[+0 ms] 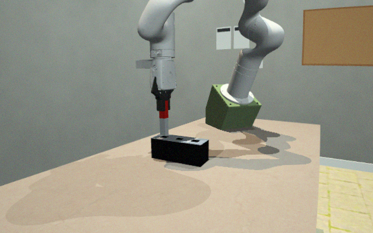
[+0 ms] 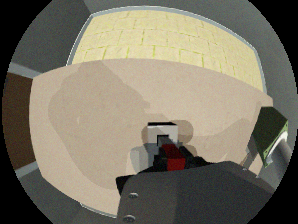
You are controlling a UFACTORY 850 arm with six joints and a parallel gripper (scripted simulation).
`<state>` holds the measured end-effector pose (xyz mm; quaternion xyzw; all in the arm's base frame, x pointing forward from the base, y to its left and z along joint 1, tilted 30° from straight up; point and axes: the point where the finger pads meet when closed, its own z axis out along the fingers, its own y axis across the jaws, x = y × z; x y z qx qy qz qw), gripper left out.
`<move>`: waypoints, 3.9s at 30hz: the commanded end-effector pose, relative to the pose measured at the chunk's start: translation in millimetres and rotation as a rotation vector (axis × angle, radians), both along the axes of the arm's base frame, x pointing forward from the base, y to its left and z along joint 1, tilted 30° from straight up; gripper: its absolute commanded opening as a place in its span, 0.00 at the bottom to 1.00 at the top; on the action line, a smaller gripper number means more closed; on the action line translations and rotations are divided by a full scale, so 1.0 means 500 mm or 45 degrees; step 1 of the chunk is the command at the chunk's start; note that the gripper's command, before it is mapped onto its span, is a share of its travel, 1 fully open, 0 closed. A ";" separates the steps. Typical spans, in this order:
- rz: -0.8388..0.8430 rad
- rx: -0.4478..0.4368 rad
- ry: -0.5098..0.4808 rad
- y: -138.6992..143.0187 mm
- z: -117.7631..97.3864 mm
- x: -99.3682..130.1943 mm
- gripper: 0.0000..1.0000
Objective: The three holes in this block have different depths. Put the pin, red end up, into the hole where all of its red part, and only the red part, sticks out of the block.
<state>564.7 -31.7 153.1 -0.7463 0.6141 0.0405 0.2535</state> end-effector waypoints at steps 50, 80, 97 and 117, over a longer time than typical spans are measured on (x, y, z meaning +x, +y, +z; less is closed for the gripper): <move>-0.001 -0.001 -0.002 0.007 -0.012 0.004 0.00; -0.001 -0.001 -0.002 0.010 -0.019 0.006 0.00; -0.001 -0.001 -0.002 0.010 -0.019 0.005 0.00; -0.001 -0.001 -0.002 0.013 -0.027 0.006 0.00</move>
